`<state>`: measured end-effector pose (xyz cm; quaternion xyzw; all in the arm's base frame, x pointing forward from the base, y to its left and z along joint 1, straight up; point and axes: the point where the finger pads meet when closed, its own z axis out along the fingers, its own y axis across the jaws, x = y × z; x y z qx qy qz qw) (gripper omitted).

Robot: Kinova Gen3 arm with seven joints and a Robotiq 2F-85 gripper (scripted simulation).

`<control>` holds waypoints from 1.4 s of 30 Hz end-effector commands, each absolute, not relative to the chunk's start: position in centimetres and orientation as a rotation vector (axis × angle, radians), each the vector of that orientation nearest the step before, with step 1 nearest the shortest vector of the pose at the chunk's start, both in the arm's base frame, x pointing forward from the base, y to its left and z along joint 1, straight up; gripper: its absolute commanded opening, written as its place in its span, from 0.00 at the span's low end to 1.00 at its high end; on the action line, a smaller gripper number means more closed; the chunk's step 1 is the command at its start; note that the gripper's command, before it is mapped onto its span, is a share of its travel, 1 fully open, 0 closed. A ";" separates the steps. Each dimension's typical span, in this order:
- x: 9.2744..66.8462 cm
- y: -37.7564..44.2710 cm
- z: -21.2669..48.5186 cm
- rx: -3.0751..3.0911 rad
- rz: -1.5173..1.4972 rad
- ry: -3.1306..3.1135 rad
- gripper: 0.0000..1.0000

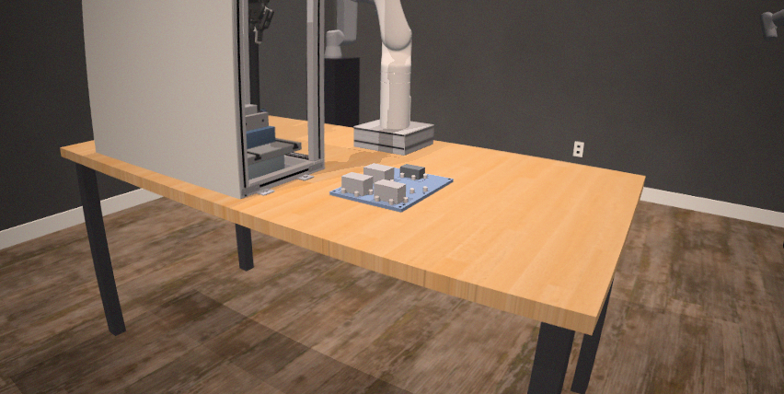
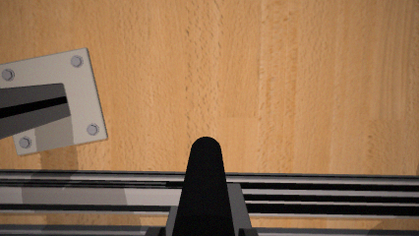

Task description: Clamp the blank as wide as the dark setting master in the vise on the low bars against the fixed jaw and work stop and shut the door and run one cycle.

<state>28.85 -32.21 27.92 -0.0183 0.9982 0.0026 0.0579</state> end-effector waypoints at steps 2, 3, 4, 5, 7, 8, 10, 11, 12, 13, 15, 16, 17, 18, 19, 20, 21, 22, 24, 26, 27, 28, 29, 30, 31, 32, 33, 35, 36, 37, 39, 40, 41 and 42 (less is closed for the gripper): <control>28.9 -31.8 28.0 -0.056 0.006 3.027 0.39; 28.8 -31.6 28.0 -0.056 0.007 3.029 0.39; 28.8 -31.4 27.9 -0.057 0.007 3.030 0.39; 28.8 -31.2 27.9 -0.057 0.008 3.032 0.39; 28.8 -31.2 27.9 -0.057 0.008 3.032 0.39; 28.8 -31.2 27.9 -0.057 0.008 3.032 0.39; 28.8 -31.2 27.9 -0.057 0.008 3.032 0.39; 28.8 -31.2 27.9 -0.057 0.008 3.032 0.39; 28.8 -31.2 27.9 -0.057 0.008 3.032 0.39; 28.8 -31.2 27.9 -0.057 0.008 3.032 0.39; 28.8 -31.2 27.9 -0.057 0.008 3.032 0.39; 28.8 -31.2 27.9 -0.057 0.008 3.032 0.39; 28.8 -31.2 27.9 -0.057 0.008 3.032 0.39; 28.8 -30.8 28.0 -0.055 0.007 3.029 0.39; 28.8 -30.0 27.9 -0.055 0.007 3.030 0.39; 28.7 -29.2 27.9 -0.056 0.007 3.030 0.39; 28.7 -28.4 27.9 -0.056 0.008 3.031 0.39; 28.7 -27.6 27.9 -0.057 0.008 3.032 0.39; 28.7 -27.6 27.9 -0.057 0.008 3.032 0.39; 28.7 -27.6 27.9 -0.057 0.008 3.032 0.39; 28.7 -27.6 27.9 -0.057 0.008 3.032 0.39; 28.7 -27.6 27.9 -0.057 0.008 3.032 0.39; 28.7 -27.6 27.9 -0.057 0.008 3.032 0.39; 28.7 -27.6 27.9 -0.057 0.008 3.032 0.39; 28.7 -27.6 27.9 -0.057 0.008 3.032 0.39; 28.7 -27.6 27.9 -0.057 0.008 3.032 0.39; 28.7 -27.6 27.9 -0.057 0.008 3.032 0.39; 28.6 -27.2 27.9 -0.053 0.008 3.032 0.39; 28.6 -26.4 27.9 -0.054 0.008 3.032 0.39; 28.6 -25.6 27.9 -0.055 0.008 3.032 0.39; 28.6 -24.0 28.0 -0.057 0.008 3.032 0.39; 28.6 -24.0 28.0 -0.057 0.008 3.032 0.39; 28.6 -24.0 28.0 -0.057 0.008 3.032 0.39; 28.6 -24.0 28.0 -0.057 0.008 3.032 0.39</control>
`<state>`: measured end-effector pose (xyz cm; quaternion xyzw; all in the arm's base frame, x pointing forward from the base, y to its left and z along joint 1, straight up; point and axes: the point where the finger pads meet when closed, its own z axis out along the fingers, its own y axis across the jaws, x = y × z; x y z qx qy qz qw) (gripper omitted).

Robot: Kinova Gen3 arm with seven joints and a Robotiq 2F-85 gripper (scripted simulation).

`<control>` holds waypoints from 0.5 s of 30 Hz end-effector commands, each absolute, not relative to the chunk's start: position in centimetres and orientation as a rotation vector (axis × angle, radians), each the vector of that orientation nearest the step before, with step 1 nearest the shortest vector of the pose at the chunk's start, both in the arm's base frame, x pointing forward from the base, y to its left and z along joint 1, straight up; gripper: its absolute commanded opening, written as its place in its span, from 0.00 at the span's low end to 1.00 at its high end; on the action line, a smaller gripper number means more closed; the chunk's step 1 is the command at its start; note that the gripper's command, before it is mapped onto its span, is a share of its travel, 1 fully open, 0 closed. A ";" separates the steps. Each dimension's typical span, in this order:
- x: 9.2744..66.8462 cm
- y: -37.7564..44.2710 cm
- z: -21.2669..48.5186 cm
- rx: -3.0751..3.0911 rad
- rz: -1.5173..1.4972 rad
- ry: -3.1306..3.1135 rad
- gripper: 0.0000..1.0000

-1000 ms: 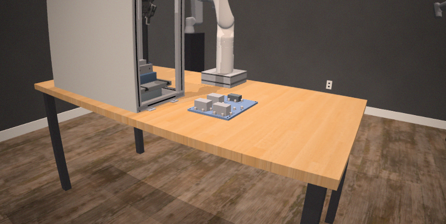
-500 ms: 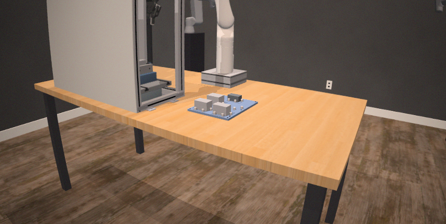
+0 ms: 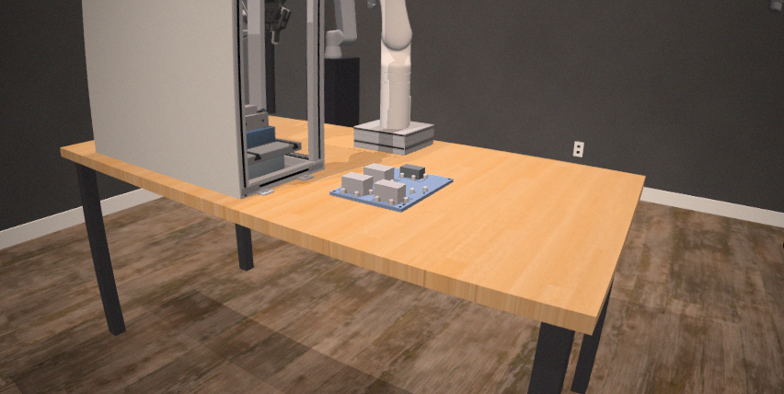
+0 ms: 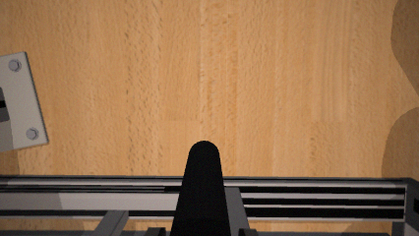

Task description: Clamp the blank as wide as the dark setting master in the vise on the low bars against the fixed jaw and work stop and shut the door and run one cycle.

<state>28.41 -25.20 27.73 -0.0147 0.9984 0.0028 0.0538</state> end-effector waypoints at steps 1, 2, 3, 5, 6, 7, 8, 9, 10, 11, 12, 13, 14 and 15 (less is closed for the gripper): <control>28.6 -24.0 28.0 -0.057 0.008 3.032 0.39; 28.6 -24.0 28.0 -0.057 0.008 3.032 0.39; 28.6 -24.0 28.0 -0.057 0.008 3.032 0.39; 28.6 -24.0 28.0 -0.057 0.008 3.032 0.39; 28.6 -24.0 28.0 -0.057 0.008 3.032 0.39; 28.6 -24.0 28.0 -0.057 0.008 3.032 0.39; 28.6 -24.0 28.0 -0.057 0.008 3.032 0.39; 28.6 -24.0 28.0 -0.057 0.008 3.032 0.39; 28.4 -23.7 27.9 -0.053 0.007 3.033 0.39; 28.4 -22.9 27.9 -0.054 0.007 3.032 0.39; 28.4 -22.1 27.9 -0.055 0.008 3.032 0.39; 28.4 -21.3 27.9 -0.056 0.008 3.032 0.39; 28.4 -20.5 28.0 -0.057 0.008 3.032 0.39; 28.4 -20.5 28.0 -0.057 0.008 3.032 0.39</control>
